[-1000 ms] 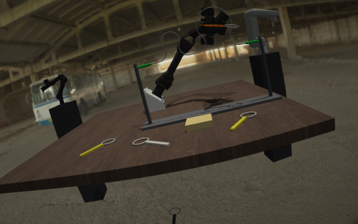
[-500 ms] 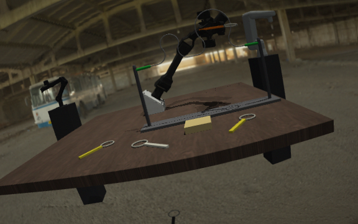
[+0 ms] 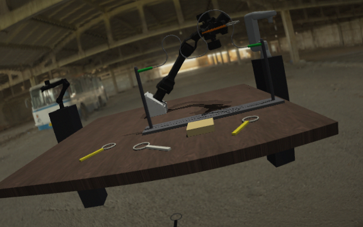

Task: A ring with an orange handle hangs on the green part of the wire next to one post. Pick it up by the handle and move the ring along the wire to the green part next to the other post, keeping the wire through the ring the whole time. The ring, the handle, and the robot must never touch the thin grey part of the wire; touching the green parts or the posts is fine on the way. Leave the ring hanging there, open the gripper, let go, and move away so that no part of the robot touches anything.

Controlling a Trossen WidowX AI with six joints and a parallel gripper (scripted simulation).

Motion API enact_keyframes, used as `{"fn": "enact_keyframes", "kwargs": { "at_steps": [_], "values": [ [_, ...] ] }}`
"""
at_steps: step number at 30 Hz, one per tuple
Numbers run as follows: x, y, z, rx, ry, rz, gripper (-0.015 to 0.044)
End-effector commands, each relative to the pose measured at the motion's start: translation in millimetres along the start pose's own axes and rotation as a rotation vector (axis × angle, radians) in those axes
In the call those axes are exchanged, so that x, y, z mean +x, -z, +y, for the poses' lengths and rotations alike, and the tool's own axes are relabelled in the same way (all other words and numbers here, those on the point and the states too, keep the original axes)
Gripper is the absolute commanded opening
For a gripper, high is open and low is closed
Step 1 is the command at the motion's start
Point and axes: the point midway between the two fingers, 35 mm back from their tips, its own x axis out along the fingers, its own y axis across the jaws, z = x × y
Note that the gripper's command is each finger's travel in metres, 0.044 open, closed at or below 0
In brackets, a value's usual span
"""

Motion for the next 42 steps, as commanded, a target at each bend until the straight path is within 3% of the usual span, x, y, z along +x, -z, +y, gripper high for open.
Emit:
{"fn": "enact_keyframes", "kwargs": {
  "at_steps": [1, 42],
  "values": [
    [0.2, -0.8, 0.3, 0.053, -0.021, -0.007, -0.015],
    [0.8, -6.1, 21.0, 0.516, -0.246, -0.064, -0.015]
  ]
}}
